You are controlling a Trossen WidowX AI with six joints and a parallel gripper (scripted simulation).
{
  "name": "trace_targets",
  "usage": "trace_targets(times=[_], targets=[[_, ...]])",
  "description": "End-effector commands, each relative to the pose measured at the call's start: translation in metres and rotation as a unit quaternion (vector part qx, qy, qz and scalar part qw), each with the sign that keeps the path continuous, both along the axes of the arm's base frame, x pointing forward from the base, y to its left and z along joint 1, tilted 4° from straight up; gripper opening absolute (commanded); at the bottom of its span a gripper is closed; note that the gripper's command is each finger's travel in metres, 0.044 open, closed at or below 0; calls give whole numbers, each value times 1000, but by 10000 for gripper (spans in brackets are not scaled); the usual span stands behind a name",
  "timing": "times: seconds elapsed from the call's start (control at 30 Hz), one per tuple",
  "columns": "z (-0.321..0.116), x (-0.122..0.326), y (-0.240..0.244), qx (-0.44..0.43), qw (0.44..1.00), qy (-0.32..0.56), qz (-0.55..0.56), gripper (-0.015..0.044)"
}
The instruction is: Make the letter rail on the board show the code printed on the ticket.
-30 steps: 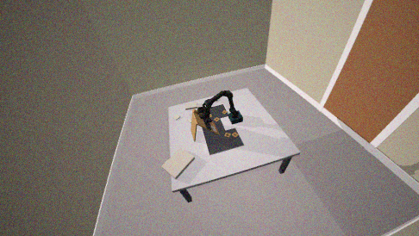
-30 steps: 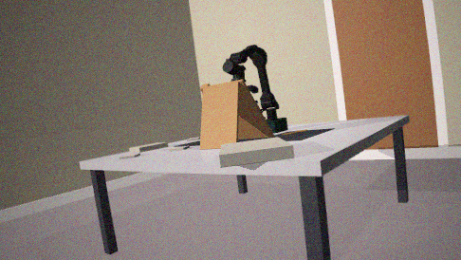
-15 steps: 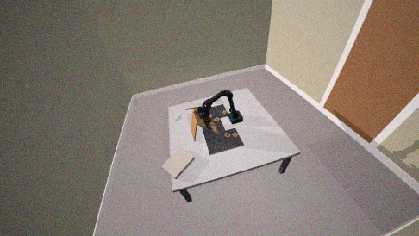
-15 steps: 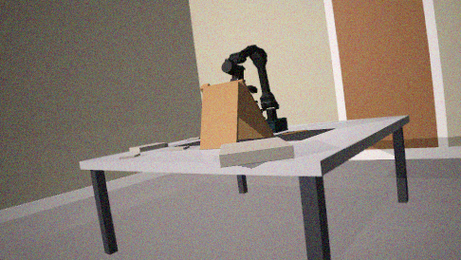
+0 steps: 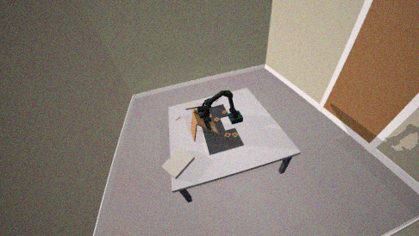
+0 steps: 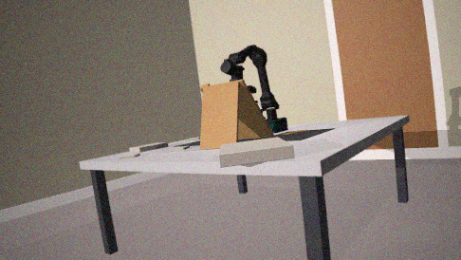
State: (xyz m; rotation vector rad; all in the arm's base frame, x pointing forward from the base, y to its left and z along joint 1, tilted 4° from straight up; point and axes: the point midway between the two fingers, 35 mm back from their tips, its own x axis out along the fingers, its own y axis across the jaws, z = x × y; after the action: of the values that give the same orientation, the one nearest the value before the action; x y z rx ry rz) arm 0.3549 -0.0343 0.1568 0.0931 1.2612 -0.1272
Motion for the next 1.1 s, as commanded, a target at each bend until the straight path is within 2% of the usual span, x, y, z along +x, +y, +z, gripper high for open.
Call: trace_targets(times=[0.0, 1.07], targets=[[0, 0, -1, 1, 1000, 0, 2, 0], [15, -26, 2, 1, 1000, 1, 2, 0]])
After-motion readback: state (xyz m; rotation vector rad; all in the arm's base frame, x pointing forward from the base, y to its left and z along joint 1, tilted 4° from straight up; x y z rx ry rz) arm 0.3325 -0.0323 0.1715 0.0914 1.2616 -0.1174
